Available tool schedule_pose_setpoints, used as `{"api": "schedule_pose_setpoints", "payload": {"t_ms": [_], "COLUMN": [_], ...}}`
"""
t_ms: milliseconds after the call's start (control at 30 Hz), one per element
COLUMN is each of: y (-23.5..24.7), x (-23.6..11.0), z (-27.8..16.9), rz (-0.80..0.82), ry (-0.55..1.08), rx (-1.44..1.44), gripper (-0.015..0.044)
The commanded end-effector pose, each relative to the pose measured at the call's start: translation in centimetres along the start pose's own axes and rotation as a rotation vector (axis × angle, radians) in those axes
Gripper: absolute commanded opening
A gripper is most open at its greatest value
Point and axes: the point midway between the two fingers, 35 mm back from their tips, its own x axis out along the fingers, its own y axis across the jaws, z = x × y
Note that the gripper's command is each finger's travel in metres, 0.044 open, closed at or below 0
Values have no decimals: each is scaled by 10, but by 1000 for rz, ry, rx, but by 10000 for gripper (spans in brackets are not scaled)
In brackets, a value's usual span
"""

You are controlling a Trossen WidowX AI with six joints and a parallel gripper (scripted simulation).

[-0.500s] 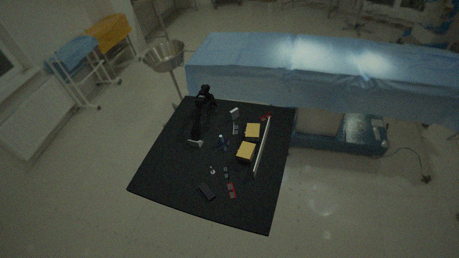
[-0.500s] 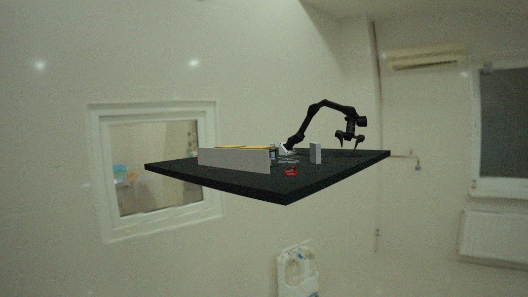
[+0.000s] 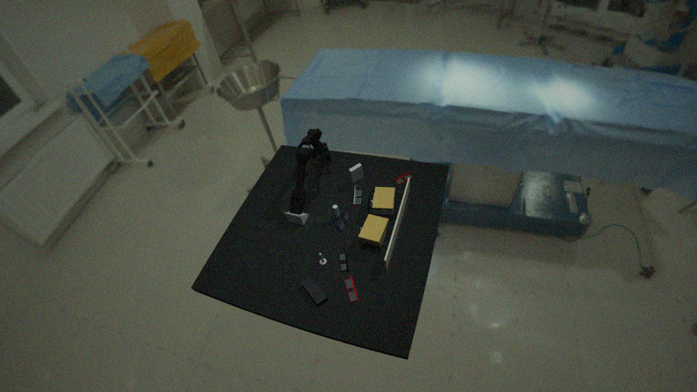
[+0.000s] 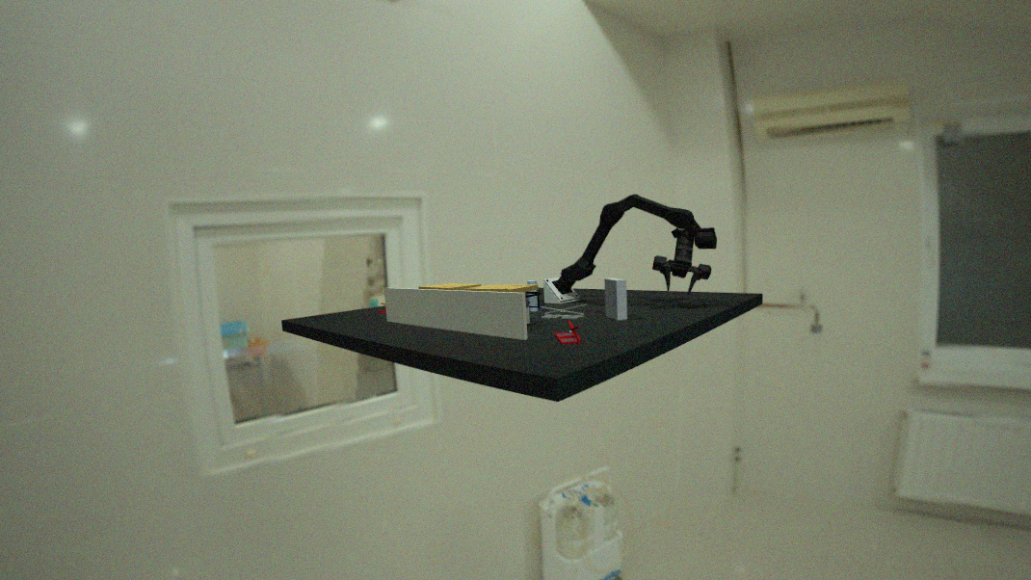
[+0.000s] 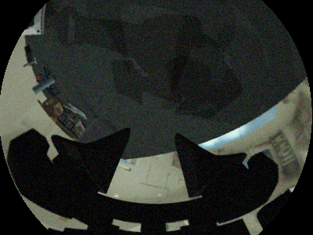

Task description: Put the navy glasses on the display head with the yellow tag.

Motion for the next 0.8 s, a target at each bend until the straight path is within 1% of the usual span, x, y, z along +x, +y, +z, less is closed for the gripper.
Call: {"api": "schedule_pose_setpoints", "payload": {"t_ms": [0,300,567,767], "y": [10,48,97,143], "x": [14,50,72,80], "z": [-19,-81,-139,-181], "rz": [19,51,60,61], "ry": [20,106,212,305], "rx": [109,430,685,856], "gripper": [230,0,0,0]}}
